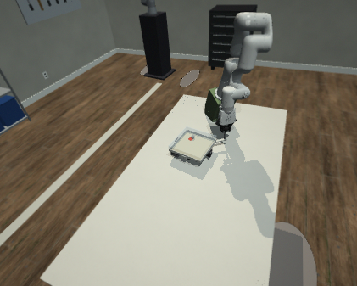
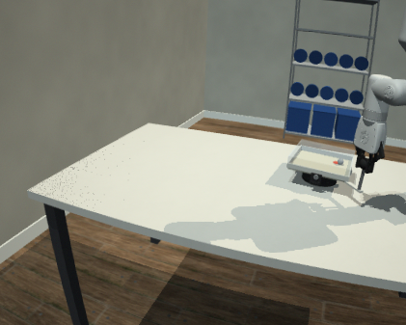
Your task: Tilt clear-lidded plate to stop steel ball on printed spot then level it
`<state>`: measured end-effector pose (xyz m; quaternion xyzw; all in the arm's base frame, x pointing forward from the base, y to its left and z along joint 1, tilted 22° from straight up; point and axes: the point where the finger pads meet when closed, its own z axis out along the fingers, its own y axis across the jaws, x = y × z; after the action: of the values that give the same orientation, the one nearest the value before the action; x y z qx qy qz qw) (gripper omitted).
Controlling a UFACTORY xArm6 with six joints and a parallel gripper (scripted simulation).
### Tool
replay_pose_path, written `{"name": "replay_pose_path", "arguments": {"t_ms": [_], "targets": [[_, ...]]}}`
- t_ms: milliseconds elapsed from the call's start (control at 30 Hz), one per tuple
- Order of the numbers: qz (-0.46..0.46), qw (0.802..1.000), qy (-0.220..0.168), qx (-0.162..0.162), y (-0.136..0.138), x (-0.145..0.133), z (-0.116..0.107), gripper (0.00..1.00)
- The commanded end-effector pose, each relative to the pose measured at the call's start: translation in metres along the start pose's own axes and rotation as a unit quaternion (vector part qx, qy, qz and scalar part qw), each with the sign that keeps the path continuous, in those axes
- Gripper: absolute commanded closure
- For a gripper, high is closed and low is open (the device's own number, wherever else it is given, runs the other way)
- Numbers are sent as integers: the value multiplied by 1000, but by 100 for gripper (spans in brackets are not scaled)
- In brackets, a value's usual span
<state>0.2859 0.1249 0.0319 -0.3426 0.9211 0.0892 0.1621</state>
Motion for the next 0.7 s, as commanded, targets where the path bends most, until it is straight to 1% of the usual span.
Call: {"name": "replay_pose_path", "arguments": {"t_ms": [0, 333, 667], "targets": [[0, 1000, -2, 1, -1, -2, -1, 100], [0, 1000, -2, 1, 0, -5, 0, 100], [0, 1000, -2, 1, -1, -3, -2, 100]]}}
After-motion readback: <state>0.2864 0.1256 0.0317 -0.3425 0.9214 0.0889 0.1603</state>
